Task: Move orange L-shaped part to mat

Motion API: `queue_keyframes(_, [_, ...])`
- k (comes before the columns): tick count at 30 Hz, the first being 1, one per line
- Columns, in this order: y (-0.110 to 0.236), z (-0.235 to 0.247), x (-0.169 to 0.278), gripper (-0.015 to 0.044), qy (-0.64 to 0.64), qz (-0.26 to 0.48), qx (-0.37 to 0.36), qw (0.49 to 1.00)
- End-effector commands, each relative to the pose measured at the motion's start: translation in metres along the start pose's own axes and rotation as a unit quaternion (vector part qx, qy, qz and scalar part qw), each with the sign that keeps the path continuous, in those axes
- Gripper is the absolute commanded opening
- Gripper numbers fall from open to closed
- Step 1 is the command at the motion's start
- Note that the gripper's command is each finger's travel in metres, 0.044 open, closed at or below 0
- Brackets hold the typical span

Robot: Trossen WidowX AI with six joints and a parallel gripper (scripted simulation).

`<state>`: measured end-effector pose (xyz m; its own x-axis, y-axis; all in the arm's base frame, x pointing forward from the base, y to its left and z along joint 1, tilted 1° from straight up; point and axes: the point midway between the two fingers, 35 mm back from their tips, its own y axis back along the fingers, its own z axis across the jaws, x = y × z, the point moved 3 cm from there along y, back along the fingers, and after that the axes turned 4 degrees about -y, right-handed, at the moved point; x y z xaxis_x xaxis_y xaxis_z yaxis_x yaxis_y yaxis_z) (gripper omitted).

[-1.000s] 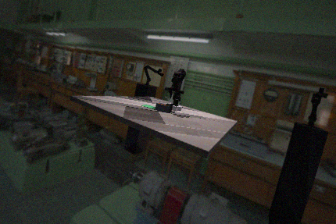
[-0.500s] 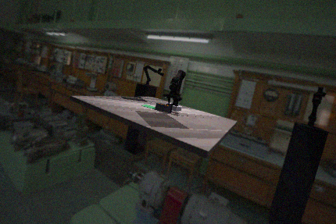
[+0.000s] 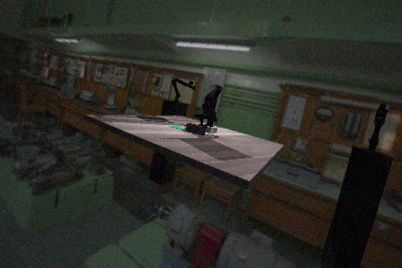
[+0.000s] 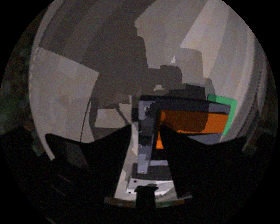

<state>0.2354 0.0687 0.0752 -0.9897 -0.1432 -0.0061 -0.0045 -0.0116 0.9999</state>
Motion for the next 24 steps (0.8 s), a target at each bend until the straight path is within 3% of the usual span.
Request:
queue_keyframes(1, [-0.008,-0.001,0.001,0.018,0.001,0.003,0.003,1.0])
queue_keyframes(24, [-0.023,-0.001,0.002,0.018,0.001,0.003,0.003,1.0])
